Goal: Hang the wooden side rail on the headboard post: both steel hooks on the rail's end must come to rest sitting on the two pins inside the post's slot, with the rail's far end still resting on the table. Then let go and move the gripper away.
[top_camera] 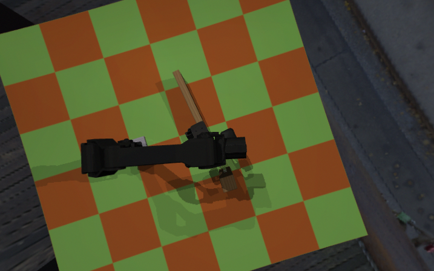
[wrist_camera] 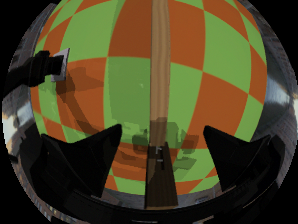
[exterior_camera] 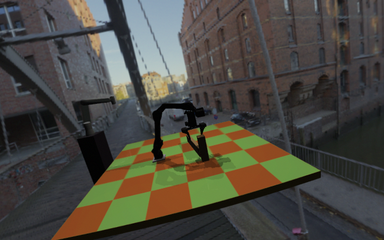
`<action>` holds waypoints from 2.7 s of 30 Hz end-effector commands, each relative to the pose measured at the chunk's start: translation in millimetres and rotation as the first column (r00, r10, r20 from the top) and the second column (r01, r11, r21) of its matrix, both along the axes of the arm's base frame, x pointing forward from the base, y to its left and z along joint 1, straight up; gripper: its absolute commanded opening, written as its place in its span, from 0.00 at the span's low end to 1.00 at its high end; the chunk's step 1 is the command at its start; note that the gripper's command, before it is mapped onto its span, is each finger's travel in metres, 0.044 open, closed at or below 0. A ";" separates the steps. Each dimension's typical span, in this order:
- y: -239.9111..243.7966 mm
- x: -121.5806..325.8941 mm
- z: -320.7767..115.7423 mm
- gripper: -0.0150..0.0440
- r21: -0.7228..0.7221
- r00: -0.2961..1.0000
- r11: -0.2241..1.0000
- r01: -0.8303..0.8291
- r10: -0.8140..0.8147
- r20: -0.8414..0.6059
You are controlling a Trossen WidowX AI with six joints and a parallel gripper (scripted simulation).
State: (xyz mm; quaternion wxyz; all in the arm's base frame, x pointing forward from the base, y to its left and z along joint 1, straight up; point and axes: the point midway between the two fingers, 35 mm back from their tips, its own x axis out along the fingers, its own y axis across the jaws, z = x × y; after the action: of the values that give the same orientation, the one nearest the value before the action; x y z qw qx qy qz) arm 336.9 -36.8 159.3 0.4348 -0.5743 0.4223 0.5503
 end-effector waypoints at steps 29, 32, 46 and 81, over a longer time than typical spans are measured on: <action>1.1 0.6 -63.2 1.00 0.008 1.000 1.000 -0.007 0.007 -0.014; 1.1 0.8 -68.0 1.00 0.008 1.000 1.000 -0.007 0.007 -0.014; 1.2 0.5 -90.4 1.00 0.008 1.000 1.000 -0.007 0.007 -0.014; 1.4 -0.7 -105.3 0.25 0.008 1.000 1.000 -0.007 0.007 -0.014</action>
State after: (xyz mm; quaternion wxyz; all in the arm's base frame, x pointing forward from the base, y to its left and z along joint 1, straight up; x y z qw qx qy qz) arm 336.5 -36.1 54.6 0.4317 -0.5711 0.4224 0.5559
